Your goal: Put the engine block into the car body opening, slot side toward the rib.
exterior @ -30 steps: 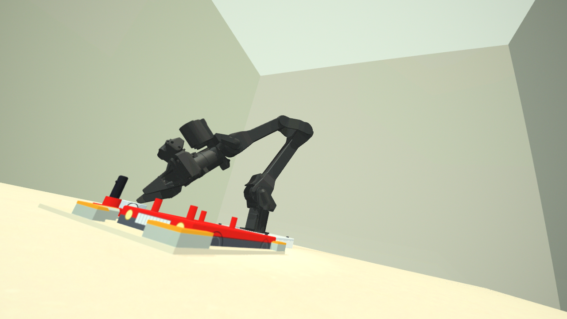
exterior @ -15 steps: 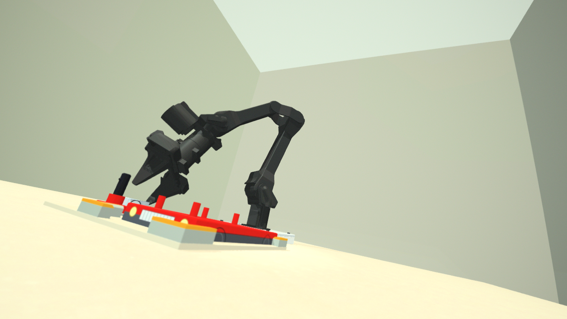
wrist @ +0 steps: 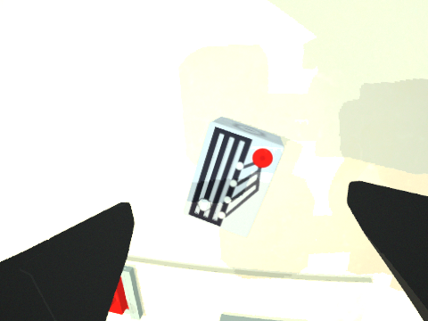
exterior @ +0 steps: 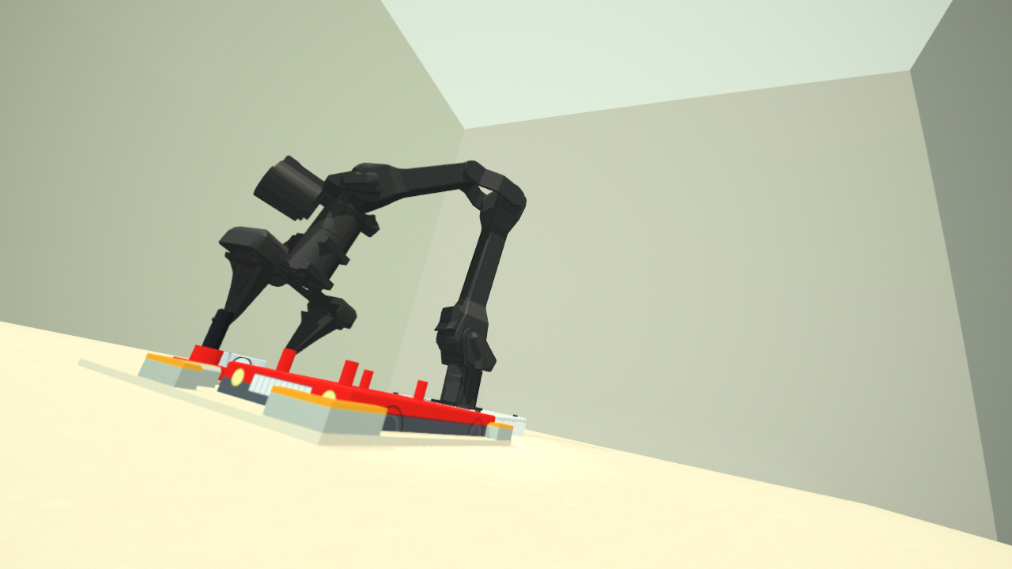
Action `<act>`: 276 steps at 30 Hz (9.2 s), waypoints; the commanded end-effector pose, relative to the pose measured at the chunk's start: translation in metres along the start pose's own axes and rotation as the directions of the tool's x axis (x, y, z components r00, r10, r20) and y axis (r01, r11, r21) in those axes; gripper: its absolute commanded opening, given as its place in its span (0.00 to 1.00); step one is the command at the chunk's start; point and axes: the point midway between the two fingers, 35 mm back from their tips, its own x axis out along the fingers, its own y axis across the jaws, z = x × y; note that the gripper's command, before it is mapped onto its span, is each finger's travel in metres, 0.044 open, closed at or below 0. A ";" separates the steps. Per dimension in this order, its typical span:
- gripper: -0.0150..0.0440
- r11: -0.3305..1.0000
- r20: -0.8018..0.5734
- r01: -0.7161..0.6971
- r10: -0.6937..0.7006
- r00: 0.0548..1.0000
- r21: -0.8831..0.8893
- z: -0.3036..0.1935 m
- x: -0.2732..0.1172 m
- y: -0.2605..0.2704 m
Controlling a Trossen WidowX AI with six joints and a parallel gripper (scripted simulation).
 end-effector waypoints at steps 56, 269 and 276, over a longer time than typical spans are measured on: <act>0.64 0.904 -0.063 0.220 -0.211 0.975 0.366 0.002 0.029 0.008; 0.52 0.110 -0.086 -0.064 -0.203 0.975 -0.992 -0.226 -0.011 0.103; 0.52 0.049 -0.086 -0.077 -0.203 0.975 -0.996 -0.226 -0.010 0.103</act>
